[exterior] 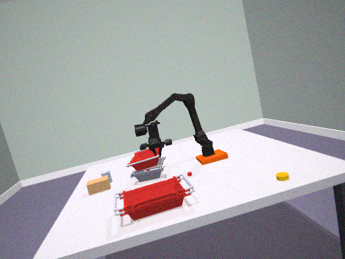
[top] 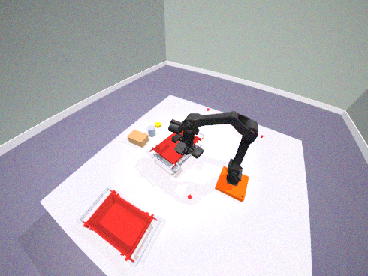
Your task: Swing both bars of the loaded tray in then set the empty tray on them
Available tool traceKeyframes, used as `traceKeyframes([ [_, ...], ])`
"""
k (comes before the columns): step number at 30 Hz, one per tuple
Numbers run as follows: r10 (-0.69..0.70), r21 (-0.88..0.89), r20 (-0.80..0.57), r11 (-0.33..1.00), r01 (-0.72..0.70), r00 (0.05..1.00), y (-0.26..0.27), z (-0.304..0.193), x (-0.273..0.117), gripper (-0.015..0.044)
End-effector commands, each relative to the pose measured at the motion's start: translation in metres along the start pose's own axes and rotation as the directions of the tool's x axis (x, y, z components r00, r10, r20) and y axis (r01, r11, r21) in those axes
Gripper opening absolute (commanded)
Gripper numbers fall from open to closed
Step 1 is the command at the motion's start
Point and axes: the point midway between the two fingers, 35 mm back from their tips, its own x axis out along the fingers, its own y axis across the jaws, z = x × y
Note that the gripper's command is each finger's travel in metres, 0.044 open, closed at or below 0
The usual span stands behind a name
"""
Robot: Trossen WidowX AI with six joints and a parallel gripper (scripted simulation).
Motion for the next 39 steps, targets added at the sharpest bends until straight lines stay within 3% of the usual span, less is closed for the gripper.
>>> traceKeyframes([
  [1,0.03,0.006,-0.004,1.0,-0.03,1.0,0.005,-0.0005,0.0063,0.0],
  [20,0.03,0.006,-0.004,1.0,-0.03,1.0,0.005,-0.0005,0.0063,0.0],
  [39,0.03,0.006,-0.004,1.0,-0.03,1.0,0.005,-0.0005,0.0063,0.0279],
])
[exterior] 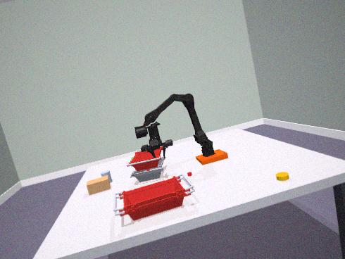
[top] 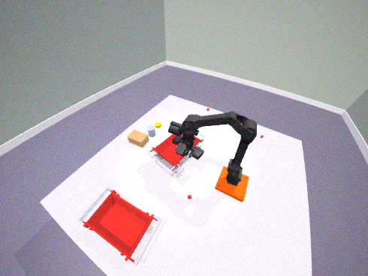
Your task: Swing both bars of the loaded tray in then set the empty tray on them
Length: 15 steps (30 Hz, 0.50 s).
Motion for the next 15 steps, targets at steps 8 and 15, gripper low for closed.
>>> traceKeyframes([
  [8,0.002,0.006,0.003,1.0,-0.002,1.0,0.0004,0.0003,0.0003,0.0396],
  [15,0.0,0.0,0.0,1.0,0.0,1.0,0.0,0.0,0.0,0.044],
])
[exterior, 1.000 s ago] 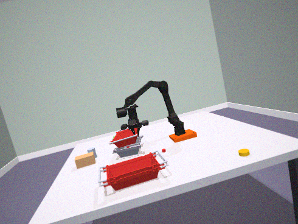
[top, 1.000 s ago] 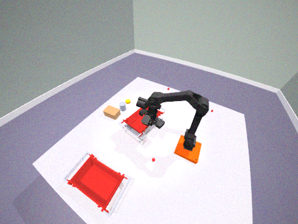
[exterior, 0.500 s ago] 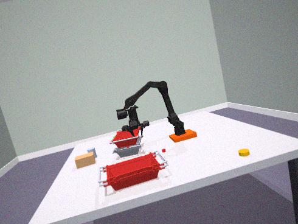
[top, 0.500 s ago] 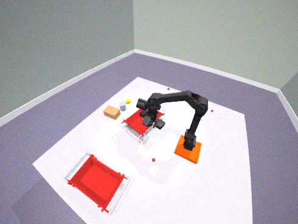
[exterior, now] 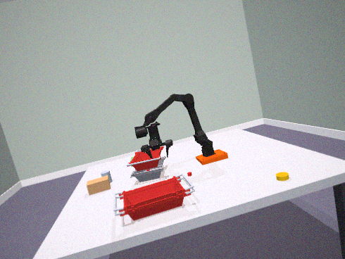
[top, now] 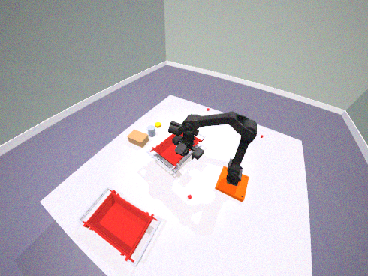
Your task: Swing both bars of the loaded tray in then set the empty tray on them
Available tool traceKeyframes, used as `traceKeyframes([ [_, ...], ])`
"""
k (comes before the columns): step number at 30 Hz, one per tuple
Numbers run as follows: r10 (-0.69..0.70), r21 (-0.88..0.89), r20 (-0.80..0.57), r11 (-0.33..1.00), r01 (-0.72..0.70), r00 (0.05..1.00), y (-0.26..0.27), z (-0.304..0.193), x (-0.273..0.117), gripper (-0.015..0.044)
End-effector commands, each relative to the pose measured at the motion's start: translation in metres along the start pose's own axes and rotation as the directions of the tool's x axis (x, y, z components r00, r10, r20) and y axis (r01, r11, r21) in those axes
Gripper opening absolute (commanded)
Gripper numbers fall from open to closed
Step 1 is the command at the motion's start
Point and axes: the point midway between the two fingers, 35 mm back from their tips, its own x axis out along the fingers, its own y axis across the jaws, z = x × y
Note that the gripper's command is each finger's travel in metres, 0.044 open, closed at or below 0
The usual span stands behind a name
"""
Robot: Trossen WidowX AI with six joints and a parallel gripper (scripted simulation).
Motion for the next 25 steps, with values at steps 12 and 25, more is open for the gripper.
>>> traceKeyframes([
  [12,0.0,0.002,0.001,1.0,0.0,1.0,-0.005,0.001,-0.036,0.044],
  [25,0.002,0.006,0.003,1.0,-0.002,1.0,-0.003,0.0,-0.098,0.044],
])
